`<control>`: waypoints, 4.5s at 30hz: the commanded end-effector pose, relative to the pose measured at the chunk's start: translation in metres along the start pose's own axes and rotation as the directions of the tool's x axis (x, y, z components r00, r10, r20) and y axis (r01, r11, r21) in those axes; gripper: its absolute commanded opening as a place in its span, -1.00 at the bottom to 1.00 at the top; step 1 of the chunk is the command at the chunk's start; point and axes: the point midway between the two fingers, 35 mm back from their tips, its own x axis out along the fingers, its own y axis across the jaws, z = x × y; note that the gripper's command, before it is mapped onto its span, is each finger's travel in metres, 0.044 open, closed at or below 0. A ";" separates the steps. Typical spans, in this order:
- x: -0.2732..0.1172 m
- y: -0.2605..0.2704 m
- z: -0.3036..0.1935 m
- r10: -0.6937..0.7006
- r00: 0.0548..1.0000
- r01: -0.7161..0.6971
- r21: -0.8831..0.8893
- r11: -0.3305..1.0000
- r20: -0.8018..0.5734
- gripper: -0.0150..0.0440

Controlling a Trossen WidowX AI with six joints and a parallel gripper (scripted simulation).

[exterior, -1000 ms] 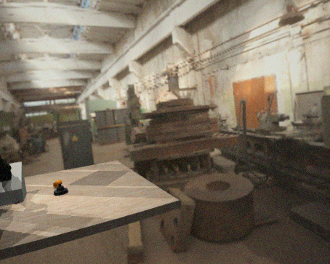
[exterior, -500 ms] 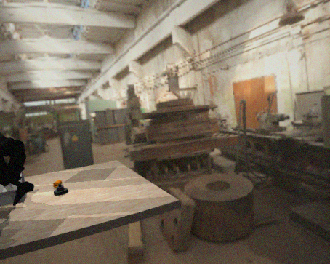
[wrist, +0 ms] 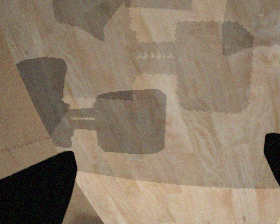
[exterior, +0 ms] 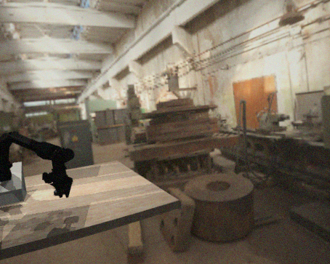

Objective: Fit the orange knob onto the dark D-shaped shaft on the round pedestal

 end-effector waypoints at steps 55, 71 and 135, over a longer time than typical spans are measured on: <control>-0.178 -0.511 0.184 -0.213 0.963 0.184 -0.980 0.070 0.166 1.00; -0.154 -0.520 0.188 -0.212 0.963 0.184 -0.980 0.070 0.165 1.00; -0.153 -0.490 0.190 -0.657 0.747 0.188 -0.980 0.067 0.098 0.11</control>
